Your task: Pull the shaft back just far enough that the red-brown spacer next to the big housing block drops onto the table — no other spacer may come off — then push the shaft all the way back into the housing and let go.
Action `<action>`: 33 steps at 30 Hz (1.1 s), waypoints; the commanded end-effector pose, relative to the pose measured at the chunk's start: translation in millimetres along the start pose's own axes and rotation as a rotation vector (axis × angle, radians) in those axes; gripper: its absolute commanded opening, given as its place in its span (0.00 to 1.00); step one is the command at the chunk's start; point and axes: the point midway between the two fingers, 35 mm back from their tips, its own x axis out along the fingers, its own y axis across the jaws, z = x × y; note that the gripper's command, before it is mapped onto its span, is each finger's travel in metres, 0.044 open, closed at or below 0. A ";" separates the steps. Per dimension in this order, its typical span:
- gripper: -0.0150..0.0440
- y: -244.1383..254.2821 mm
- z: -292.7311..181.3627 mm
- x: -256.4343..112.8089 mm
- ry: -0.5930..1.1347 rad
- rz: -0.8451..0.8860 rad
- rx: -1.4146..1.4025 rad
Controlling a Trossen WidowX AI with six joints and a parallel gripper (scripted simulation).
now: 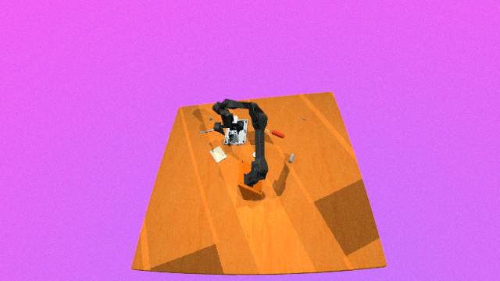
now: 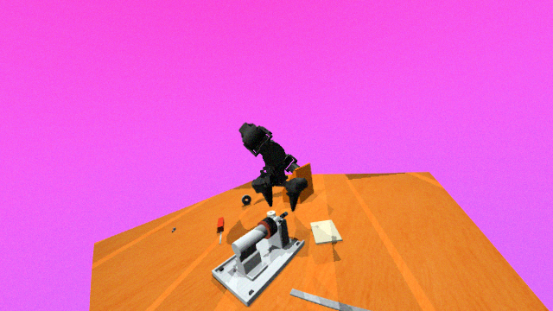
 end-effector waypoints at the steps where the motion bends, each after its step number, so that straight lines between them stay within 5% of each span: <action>1: 1.00 0.2 -0.4 -0.3 0.003 0.002 0.002; 33: 1.00 0.1 -1.0 41.7 0.003 0.000 0.002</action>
